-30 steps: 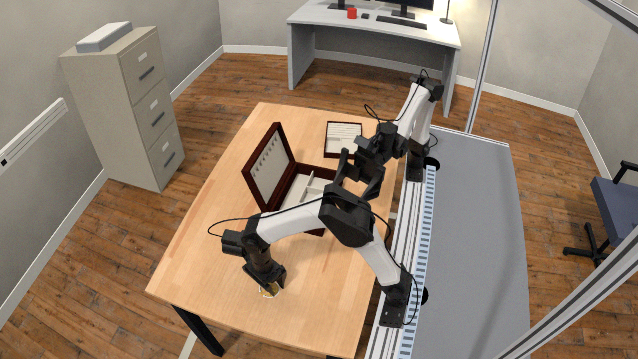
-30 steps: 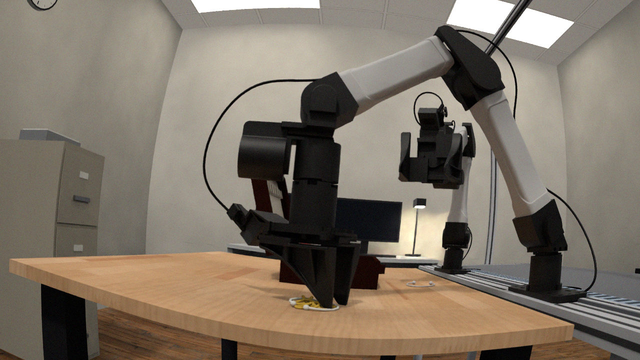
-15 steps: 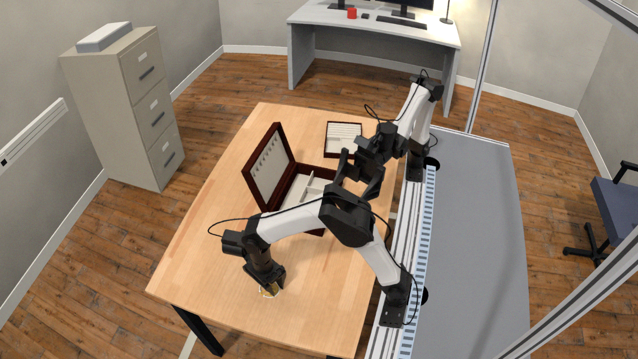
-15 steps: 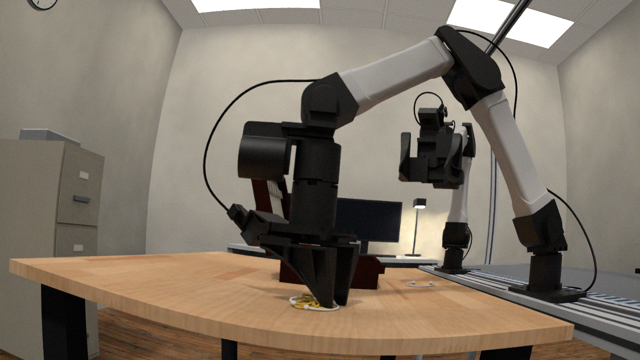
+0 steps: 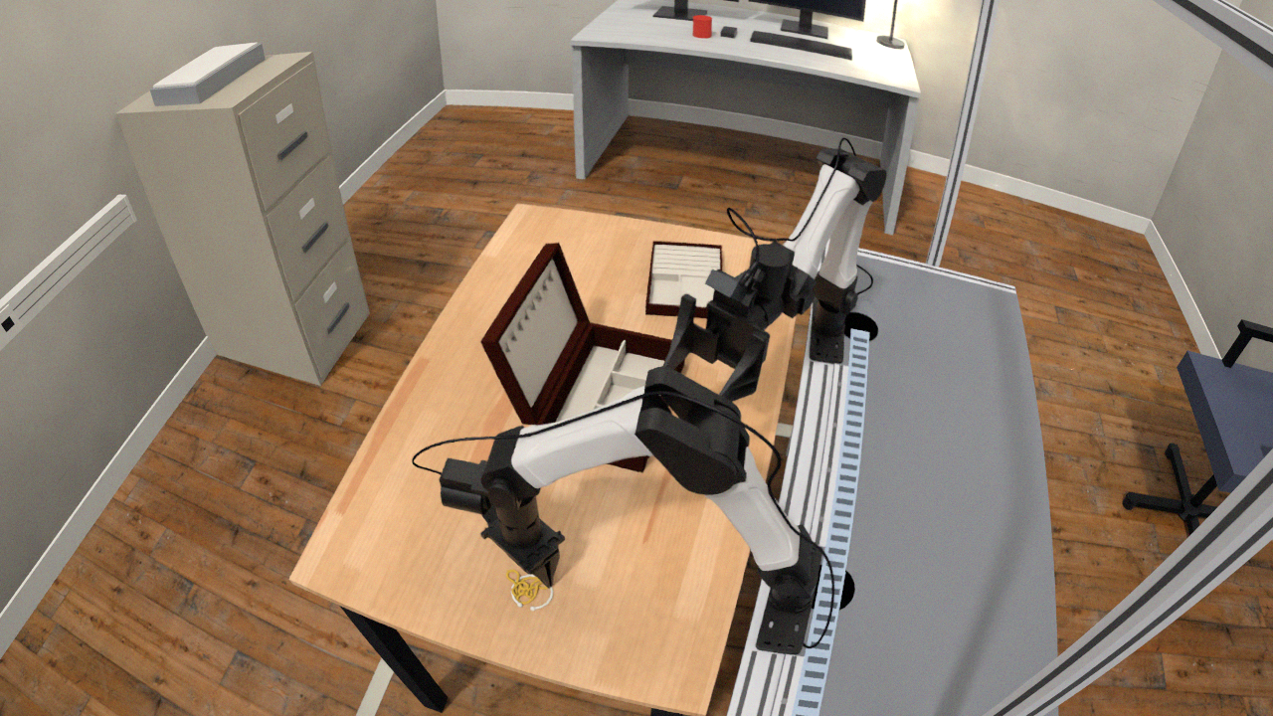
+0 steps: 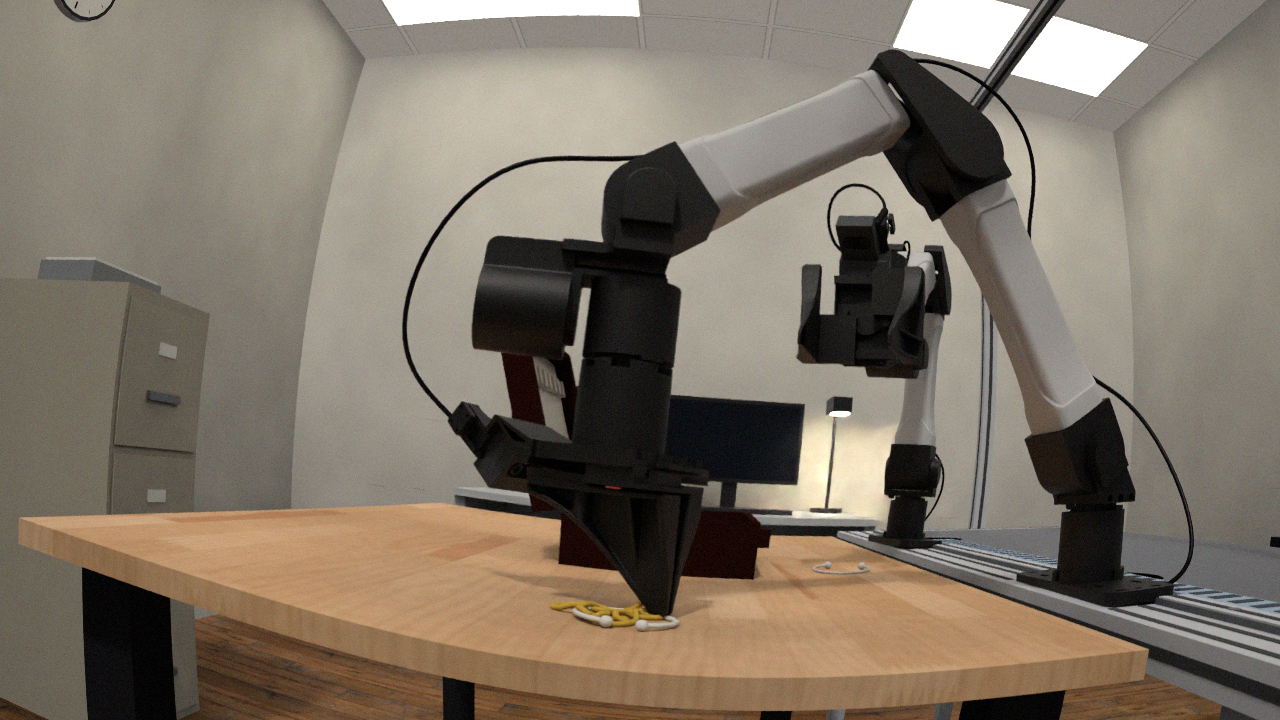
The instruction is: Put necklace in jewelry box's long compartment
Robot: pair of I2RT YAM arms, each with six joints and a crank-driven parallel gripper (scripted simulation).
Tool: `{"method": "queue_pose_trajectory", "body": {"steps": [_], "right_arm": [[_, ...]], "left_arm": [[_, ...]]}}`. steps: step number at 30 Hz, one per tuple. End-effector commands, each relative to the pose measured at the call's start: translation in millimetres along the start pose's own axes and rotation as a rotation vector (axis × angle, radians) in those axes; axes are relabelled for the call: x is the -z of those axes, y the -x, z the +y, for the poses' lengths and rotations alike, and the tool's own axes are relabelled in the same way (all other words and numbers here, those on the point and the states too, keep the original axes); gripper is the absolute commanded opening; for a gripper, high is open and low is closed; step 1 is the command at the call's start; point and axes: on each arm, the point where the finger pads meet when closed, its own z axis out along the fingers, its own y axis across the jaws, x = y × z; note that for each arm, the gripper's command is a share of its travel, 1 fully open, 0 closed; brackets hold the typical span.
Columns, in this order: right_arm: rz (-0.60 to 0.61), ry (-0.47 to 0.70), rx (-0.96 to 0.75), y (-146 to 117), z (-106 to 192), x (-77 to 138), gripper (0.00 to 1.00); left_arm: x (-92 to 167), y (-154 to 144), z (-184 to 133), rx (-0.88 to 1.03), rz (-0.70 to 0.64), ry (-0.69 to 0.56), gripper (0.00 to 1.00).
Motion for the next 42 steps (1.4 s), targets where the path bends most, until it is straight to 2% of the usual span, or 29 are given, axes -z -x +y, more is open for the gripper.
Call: {"method": "queue_pose_trajectory", "body": {"steps": [1, 3, 8, 9, 14, 16, 28, 42], "right_arm": [[-0.017, -0.016, -0.007, 0, -3, -4, 1.00], [-0.001, -0.026, -0.007, -8, -5, -5, 1.00], [-0.021, -0.035, -0.006, 5, -9, -13, 1.00], [-0.009, -0.038, -0.007, 5, -10, -14, 1.00], [-0.021, -0.051, -0.006, 21, -16, -23, 1.00], [-0.021, -0.051, -0.006, 21, -16, -23, 1.00], [-0.035, -0.067, -0.004, 42, -22, -34, 1.00], [-0.035, -0.067, -0.004, 42, -22, -35, 1.00]], "left_arm": [[-9, 2, -8, -0.004, -0.016, -0.037, 0.00], [-7, 1, -6, -0.008, -0.016, -0.036, 0.00], [8, 2, -4, -0.006, -0.017, -0.036, 0.00], [19, 5, -2, -0.007, -0.036, -0.023, 0.00], [41, 4, -1, -0.008, -0.036, -0.023, 0.00], [41, 4, -1, -0.008, -0.036, -0.023, 0.00], [105, 4, 2, -0.008, -0.036, -0.022, 0.00], [131, 4, 4, -0.007, 0.002, -0.049, 0.00]]}}
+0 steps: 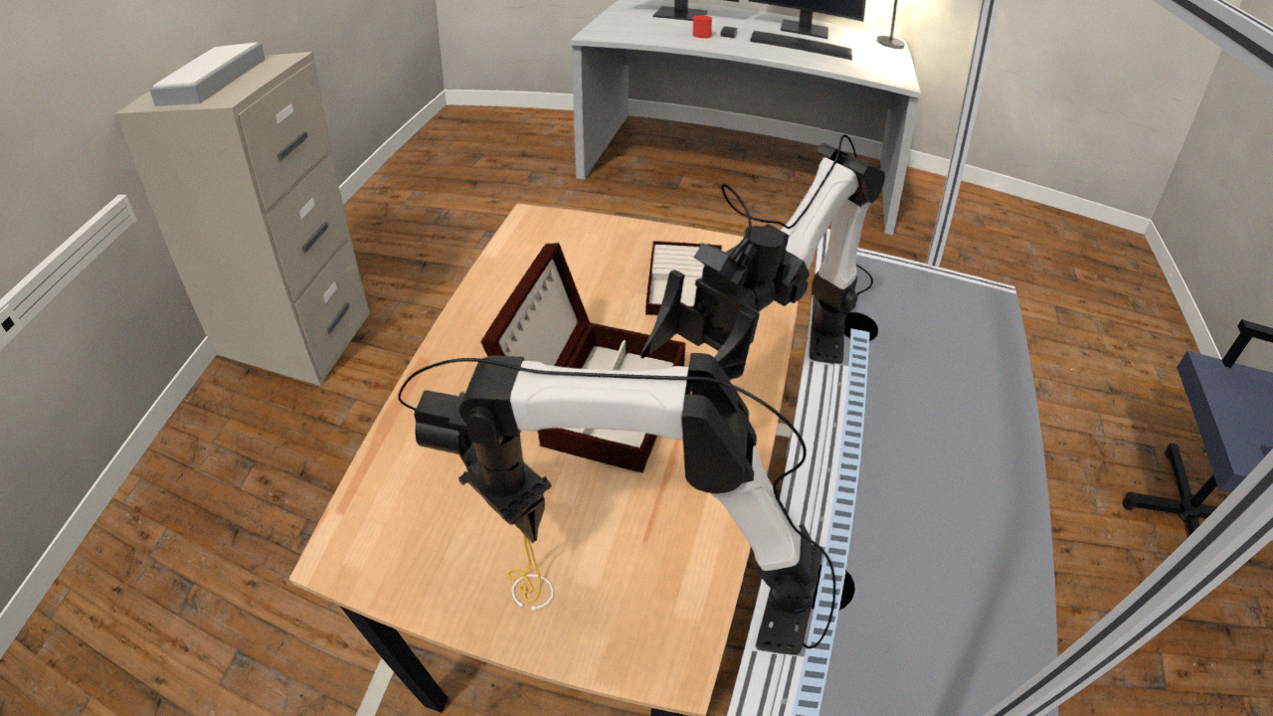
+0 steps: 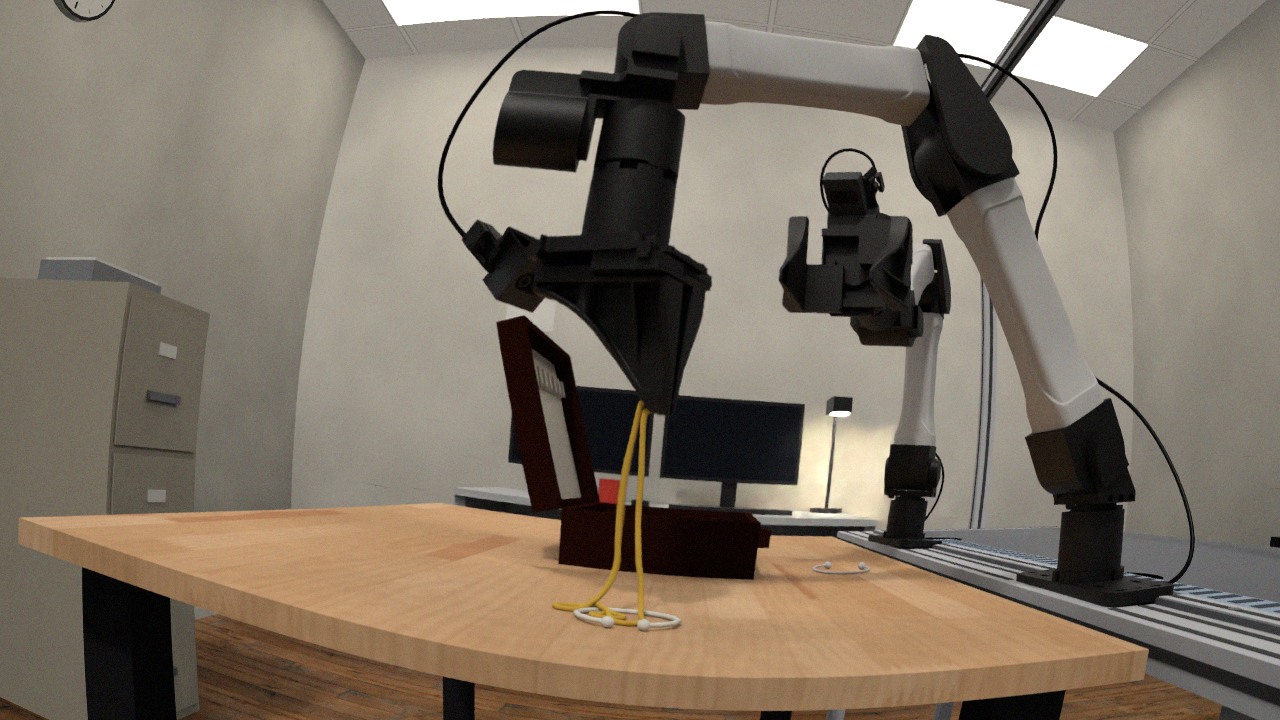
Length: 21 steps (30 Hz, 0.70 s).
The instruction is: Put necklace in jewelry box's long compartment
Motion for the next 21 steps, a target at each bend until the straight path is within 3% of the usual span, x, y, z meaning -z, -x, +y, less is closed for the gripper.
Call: {"method": "queue_pose_trajectory", "body": {"steps": [1, 10, 15, 21], "right_arm": [[0.035, -0.028, -0.005, -9, -9, -7, 1.00], [0.044, 0.041, -0.042, -5, -1, 2, 1.00], [0.005, 0.113, -0.120, 41, -34, 46, 1.00], [-0.064, 0.142, -0.154, 98, -71, 119, 1.00]], "left_arm": [[6, -9, -1, 0.004, 0.036, -0.040, 0.00], [15, -9, -2, 0.003, 0.018, -0.026, 0.00], [15, -9, -2, 0.003, 0.018, -0.026, 0.00], [12, -9, -2, 0.006, 0.023, -0.020, 0.00]]}}
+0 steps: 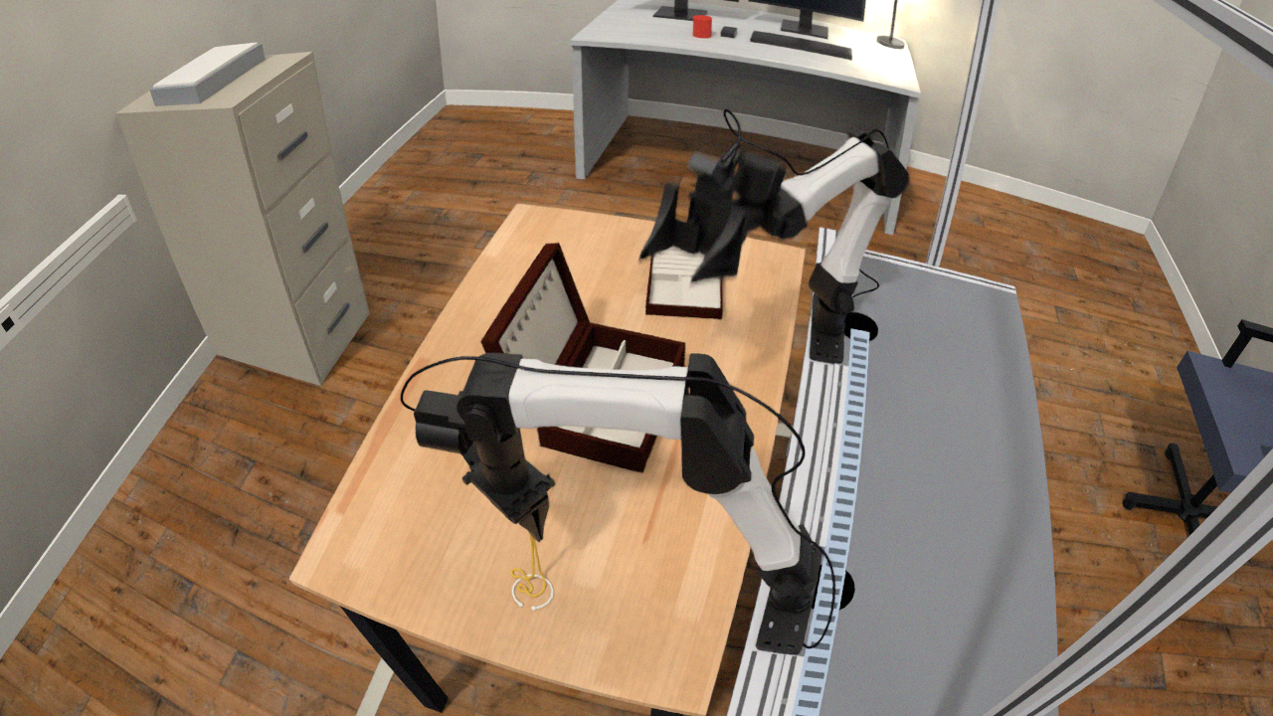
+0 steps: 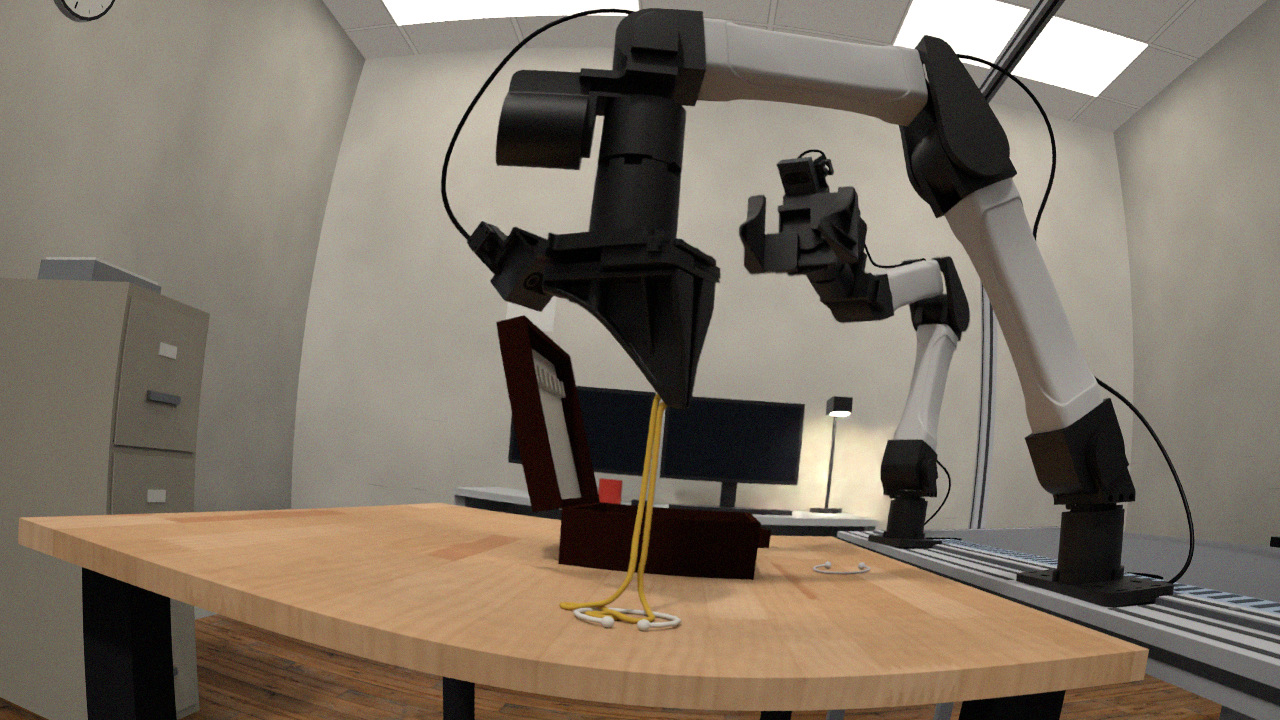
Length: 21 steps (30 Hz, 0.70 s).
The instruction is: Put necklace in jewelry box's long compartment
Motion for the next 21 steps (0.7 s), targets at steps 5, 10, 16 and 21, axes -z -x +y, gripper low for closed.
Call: {"method": "queue_pose_trajectory", "body": {"steps": [5, 10, 16, 21], "right_arm": [[0.038, 0.146, -0.077, 35, 9, 70, 1.00], [0.017, 0.149, -0.056, 60, 12, 121, 1.00], [0.011, 0.134, -0.009, 72, 25, 168, 1.00], [0.017, 0.120, -0.002, 71, 26, 178, 1.00]], "left_arm": [[7, -2, 3, 0.006, -0.014, 0.006, 0.00], [7, -2, 3, 0.006, -0.014, 0.006, 0.00], [7, -2, 3, 0.006, -0.014, 0.006, 0.00], [12, 1, 2, -0.011, -0.044, 0.007, 0.00]]}}
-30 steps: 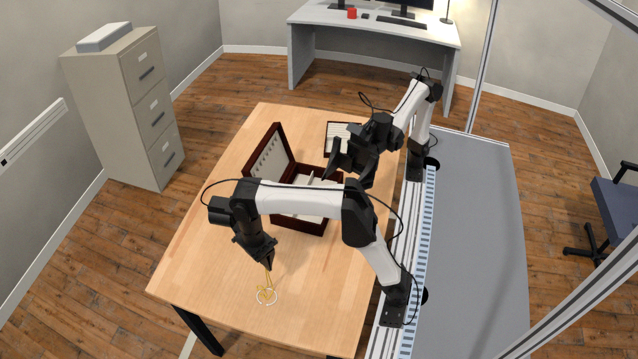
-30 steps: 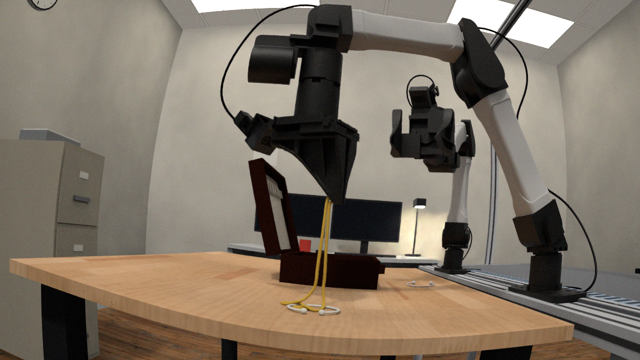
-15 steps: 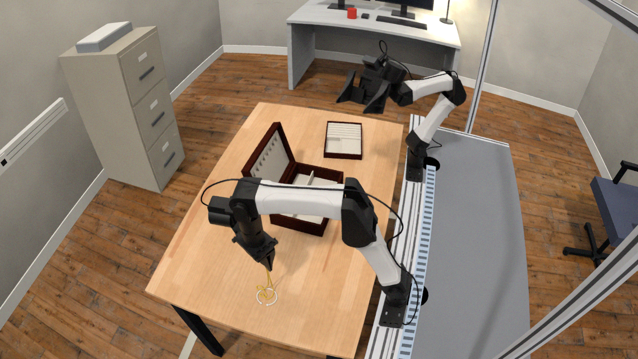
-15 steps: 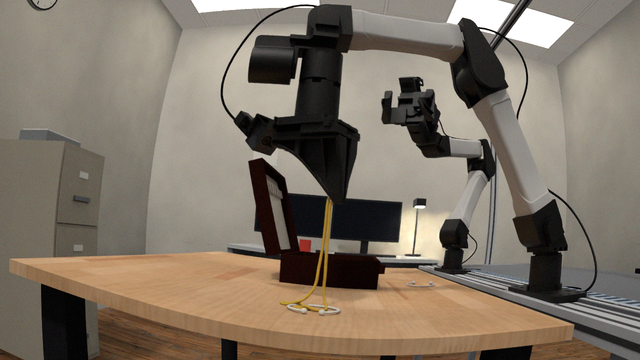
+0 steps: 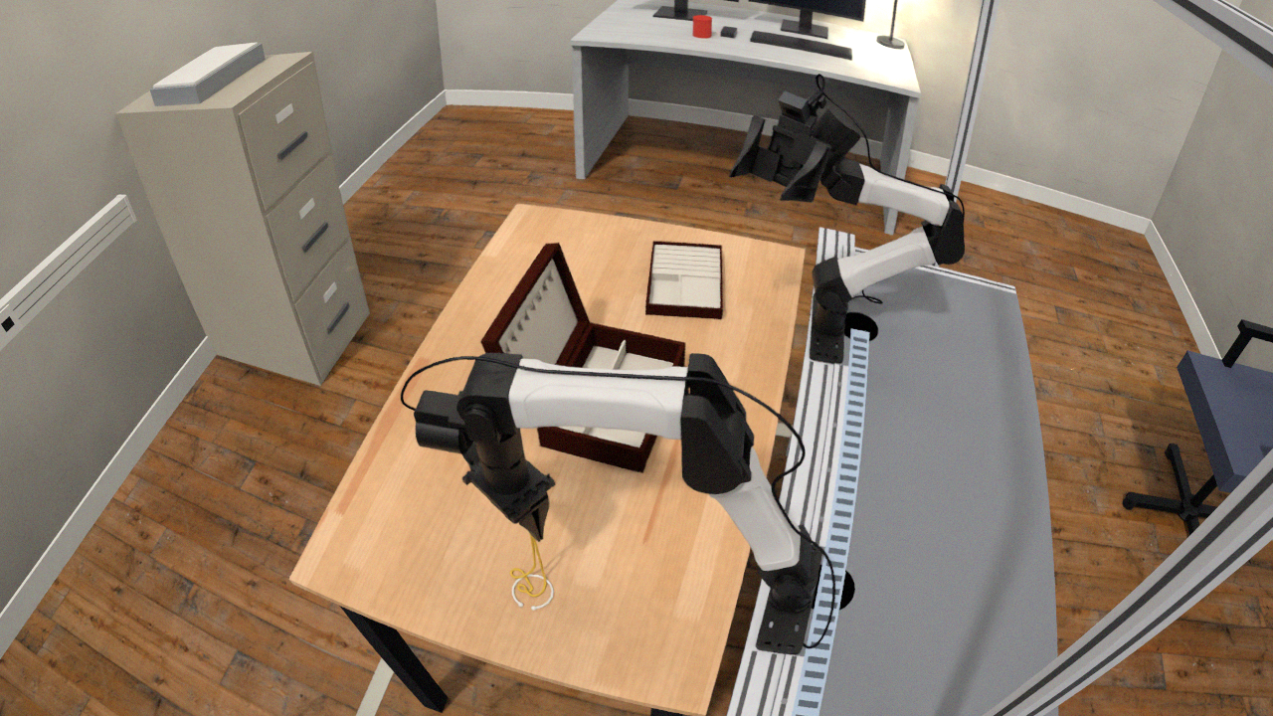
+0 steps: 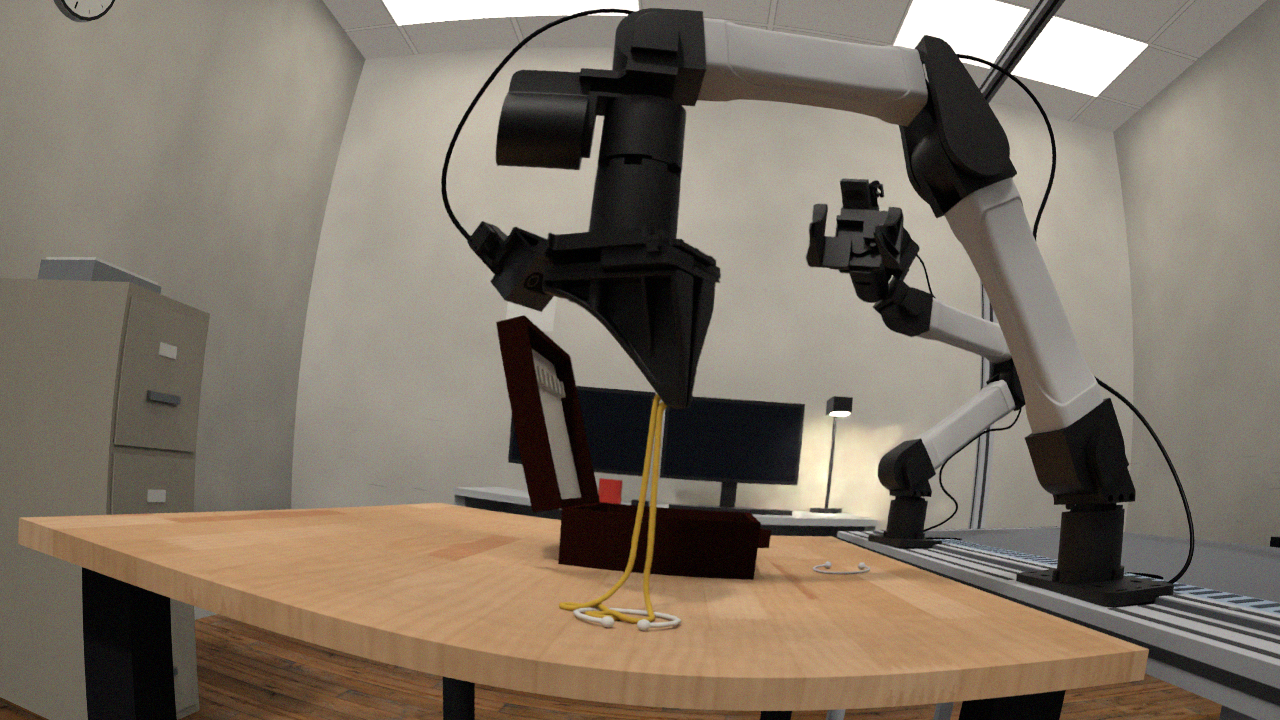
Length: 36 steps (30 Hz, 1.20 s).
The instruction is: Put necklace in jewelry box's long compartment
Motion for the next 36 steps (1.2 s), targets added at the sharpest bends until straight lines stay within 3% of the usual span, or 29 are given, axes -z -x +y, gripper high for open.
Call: {"method": "queue_pose_trajectory", "body": {"steps": [1, 9, 15, 17, 21, 36], "right_arm": [[0.093, 0.040, -0.091, -26, 8, 15, 1.00], [0.076, -0.019, -0.060, -23, 2, 20, 1.00], [0.043, -0.258, -0.032, -13, -31, 17, 1.00], [0.043, -0.258, -0.032, -13, -31, 17, 1.00], [0.069, -0.392, -0.009, -15, -40, 22, 1.00], [0.162, -0.527, 0.076, -13, -36, 41, 1.00]], "left_arm": [[14, 6, 3, -0.018, -0.070, 0.019, 0.00], [20, 28, -19, -0.161, -0.215, -0.010, 0.00], [32, 45, -41, -0.280, -0.341, -0.025, 0.00], [32, 45, -41, -0.280, -0.341, -0.025, 0.00], [42, 59, -61, -0.386, -0.454, -0.038, 0.00], [83, 108, -135, -0.784, -0.872, -0.079, 0.00]]}}
